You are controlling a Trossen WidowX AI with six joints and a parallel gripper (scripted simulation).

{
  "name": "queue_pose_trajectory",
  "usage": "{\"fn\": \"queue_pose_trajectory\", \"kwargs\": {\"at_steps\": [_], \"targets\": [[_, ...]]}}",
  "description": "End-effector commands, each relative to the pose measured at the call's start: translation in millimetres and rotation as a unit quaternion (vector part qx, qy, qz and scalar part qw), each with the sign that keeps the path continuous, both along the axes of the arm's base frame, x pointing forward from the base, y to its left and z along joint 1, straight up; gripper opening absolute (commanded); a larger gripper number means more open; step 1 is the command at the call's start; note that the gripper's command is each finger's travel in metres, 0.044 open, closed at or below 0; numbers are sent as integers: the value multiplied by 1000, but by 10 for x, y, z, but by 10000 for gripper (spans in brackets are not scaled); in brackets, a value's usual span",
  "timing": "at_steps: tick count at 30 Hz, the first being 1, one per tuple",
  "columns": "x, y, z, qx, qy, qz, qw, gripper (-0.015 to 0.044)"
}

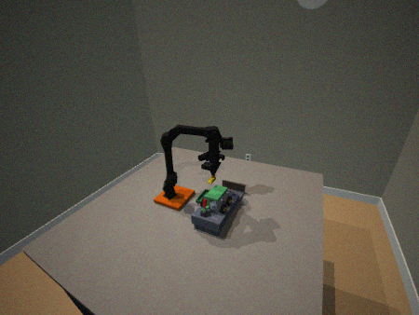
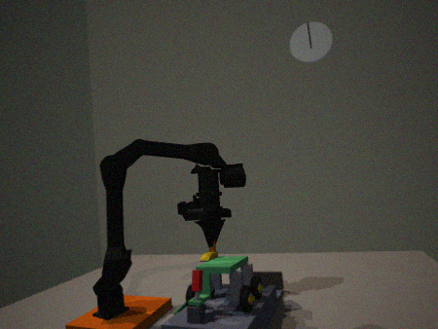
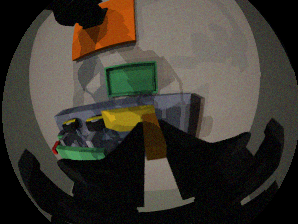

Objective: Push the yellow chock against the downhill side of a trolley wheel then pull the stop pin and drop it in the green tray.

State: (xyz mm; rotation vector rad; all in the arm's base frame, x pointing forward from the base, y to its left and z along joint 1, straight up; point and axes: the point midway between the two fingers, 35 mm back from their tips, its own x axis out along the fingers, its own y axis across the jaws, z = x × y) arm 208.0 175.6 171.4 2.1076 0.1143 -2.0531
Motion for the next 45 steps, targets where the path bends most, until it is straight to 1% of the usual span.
{"fn": "queue_pose_trajectory", "kwargs": {"at_steps": [1,9,13,38,45], "targets": [[111,29,-16,-1,-2,3,1000,0],[266,68,-43,-1,-3,3,1000,0],[259,63,-78,-1,-3,3,1000,0],[291,17,-662,-1,-3,3,1000,0],[296,-6,-668,-1,-3,3,1000,0]]}}
